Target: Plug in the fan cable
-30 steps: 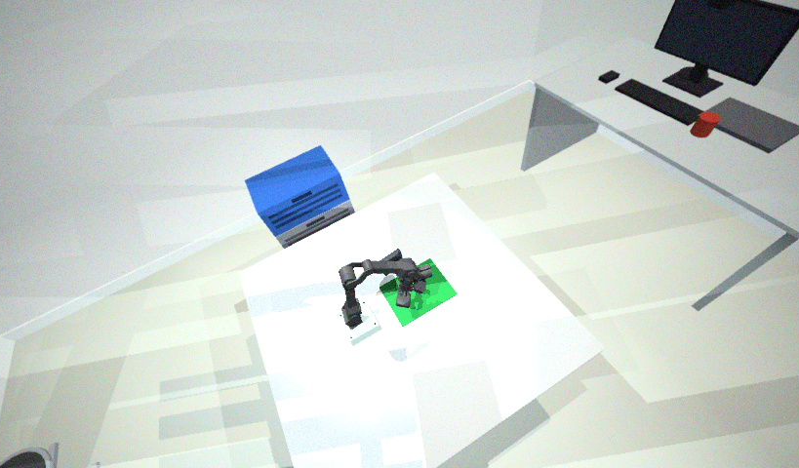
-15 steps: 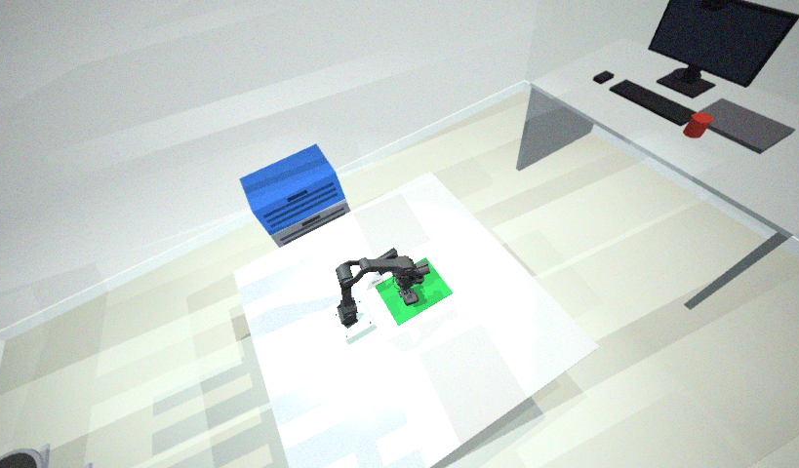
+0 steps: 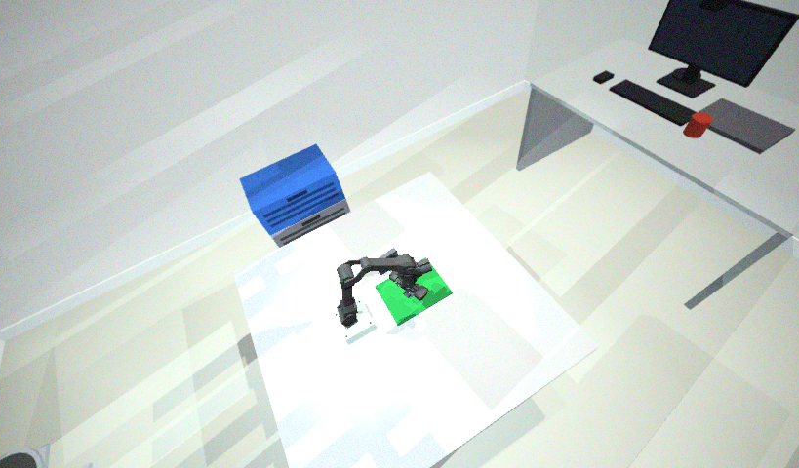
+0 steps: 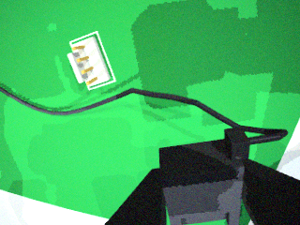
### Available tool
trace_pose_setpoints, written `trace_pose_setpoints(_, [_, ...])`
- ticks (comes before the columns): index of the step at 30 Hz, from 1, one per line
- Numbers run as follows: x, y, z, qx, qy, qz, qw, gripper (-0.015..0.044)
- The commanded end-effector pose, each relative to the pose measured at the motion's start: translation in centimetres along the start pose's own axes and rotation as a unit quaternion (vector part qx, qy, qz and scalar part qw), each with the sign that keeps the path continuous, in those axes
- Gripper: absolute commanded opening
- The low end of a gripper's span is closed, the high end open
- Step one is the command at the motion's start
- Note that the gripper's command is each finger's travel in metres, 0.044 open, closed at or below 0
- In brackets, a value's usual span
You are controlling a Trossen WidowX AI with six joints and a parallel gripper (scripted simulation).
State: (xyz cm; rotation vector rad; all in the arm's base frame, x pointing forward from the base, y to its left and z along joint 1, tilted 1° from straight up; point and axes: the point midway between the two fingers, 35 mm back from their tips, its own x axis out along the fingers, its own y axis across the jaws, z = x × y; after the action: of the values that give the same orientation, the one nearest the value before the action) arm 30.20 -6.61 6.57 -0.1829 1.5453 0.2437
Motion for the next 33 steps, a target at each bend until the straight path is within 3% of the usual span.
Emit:
trace_pose_setpoints(1, [-0.1,-0.5,0.5,-0.072,-0.004,-0.013,0.997,0.0])
trace_pose_setpoints(10, [-0.3,-1.2,1.4,-0.212,-0.008,-0.035,0.977,0.0])
trace_pose_setpoints(33, [2.1,-1.5,1.9,-0.205,-0.091,0.023,0.974,0.0])
